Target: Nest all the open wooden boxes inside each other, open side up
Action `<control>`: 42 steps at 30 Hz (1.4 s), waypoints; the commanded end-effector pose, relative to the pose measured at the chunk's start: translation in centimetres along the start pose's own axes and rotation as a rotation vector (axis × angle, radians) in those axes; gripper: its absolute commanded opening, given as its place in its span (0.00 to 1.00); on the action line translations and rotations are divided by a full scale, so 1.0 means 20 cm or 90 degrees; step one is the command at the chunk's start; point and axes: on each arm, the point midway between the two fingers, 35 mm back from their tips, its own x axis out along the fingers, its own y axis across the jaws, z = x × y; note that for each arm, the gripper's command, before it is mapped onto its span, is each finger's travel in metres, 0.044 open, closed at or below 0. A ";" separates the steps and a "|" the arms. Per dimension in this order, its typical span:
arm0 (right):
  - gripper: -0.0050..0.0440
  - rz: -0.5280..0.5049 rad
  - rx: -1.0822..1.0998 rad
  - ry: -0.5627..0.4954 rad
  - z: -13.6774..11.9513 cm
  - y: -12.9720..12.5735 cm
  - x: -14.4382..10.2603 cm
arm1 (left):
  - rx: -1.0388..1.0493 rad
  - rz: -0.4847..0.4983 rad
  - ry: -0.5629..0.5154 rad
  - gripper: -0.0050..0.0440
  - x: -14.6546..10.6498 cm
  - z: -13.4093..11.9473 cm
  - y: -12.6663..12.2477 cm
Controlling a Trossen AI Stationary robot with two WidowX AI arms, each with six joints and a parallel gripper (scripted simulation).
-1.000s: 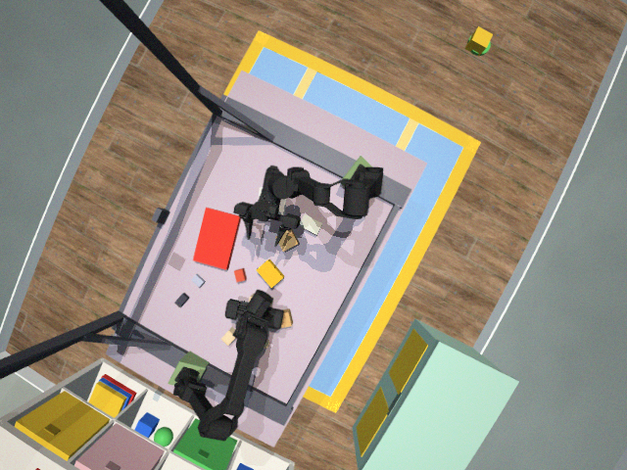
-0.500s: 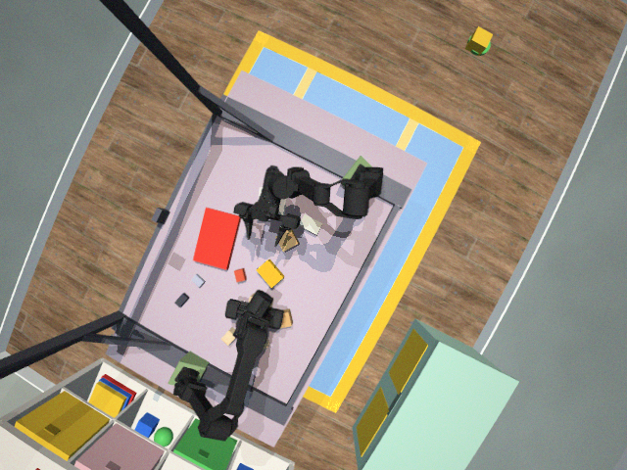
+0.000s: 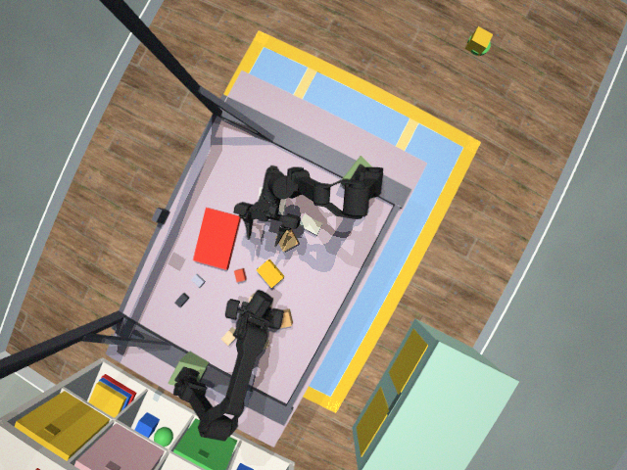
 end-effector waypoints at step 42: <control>0.10 0.017 -0.431 0.021 -0.03 0.04 -0.17 | -0.007 0.001 -0.002 0.92 0.00 0.02 0.00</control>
